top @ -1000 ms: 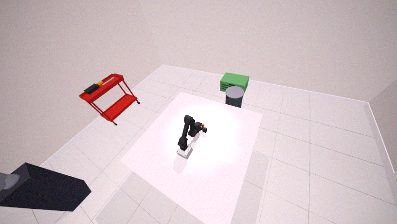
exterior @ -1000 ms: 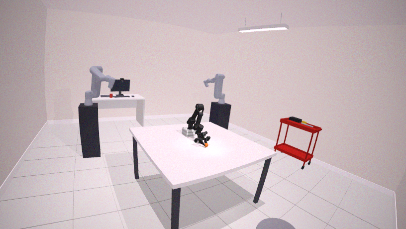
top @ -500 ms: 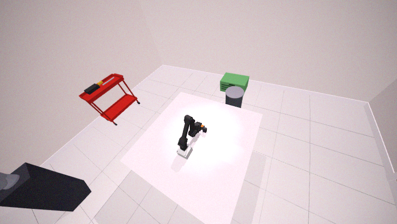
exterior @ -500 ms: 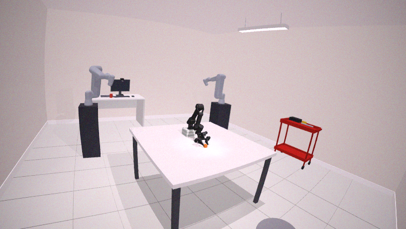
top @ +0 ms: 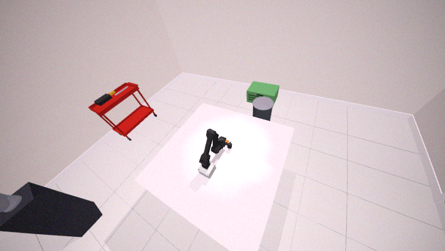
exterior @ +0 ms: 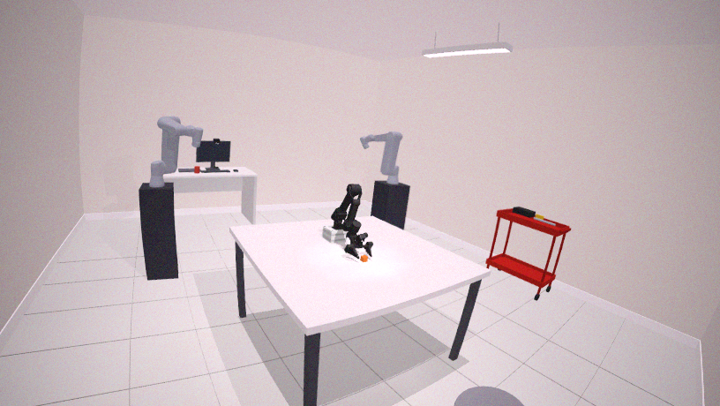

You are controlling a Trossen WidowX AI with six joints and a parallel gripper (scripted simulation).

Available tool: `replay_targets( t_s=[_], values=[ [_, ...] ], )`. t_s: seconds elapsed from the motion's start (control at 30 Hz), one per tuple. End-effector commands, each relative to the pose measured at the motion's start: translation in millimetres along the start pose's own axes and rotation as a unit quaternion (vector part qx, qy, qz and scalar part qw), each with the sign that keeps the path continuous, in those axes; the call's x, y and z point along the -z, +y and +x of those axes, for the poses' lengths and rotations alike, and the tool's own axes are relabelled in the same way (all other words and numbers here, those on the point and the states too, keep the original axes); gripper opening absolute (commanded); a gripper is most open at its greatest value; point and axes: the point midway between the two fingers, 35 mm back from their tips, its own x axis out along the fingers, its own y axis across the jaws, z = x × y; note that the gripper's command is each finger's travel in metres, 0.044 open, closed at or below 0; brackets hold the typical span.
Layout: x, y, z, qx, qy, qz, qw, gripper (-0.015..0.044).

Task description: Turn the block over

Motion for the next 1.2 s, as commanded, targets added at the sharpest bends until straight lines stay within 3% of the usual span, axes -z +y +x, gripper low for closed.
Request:
replay_targets(
  t_s=[0.0,0.73,0.97,1.17],
  values=[
    [0,0,0,-0.002,-0.001,0.002,1.000,0.0440],
    [-1,0,0,-0.002,0.001,0.002,1.000,0.0440],
    [-15,-2,9,-0.001,0.108,0.004,0.994,0.0440],
    [-48,-2,-14,0.000,0.188,0.001,0.982,0.0440]
  ],
)
